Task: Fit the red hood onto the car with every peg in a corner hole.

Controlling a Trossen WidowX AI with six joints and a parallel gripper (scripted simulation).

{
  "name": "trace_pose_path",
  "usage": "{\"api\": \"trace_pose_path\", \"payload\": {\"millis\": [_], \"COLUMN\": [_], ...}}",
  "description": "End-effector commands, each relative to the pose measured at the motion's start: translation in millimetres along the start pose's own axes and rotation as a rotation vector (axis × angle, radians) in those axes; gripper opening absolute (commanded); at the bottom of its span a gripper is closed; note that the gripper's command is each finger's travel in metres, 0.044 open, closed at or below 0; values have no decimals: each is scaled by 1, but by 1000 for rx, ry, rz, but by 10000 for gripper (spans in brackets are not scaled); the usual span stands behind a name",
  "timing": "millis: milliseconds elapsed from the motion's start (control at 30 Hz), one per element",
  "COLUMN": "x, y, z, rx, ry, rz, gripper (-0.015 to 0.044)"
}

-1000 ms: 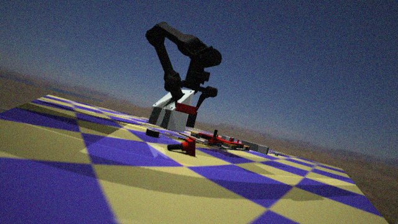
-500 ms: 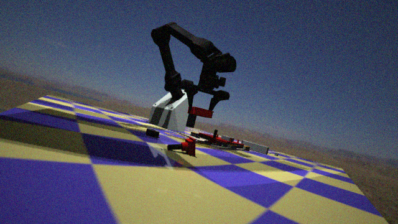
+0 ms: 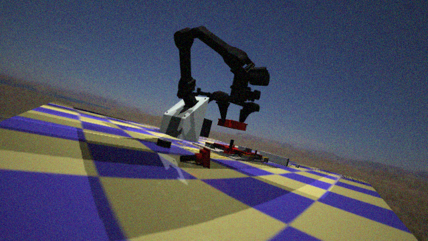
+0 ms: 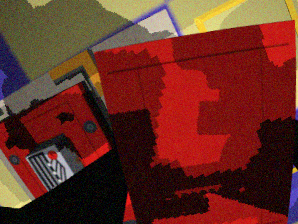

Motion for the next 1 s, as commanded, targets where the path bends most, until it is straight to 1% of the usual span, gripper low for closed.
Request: {"api": "trace_pose_path", "payload": {"millis": [0, 767, 967], "x": [0, -6, -8], "y": [17, 126, 130], "z": [0, 26, 28], "rx": [29, 239, 252], "ry": [4, 8, 8], "rz": [-3, 21, 24], "gripper": [0, 0, 0]}}
Point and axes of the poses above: the point midway between the two fingers, 35 mm back from their tips, its own x axis back along the fingers, its own y axis across the jaws, z = x × y, the point moved 2 cm from there along x, back along the fingers, and after that the axes turned 7 degrees about x, right-handed, at the moved point
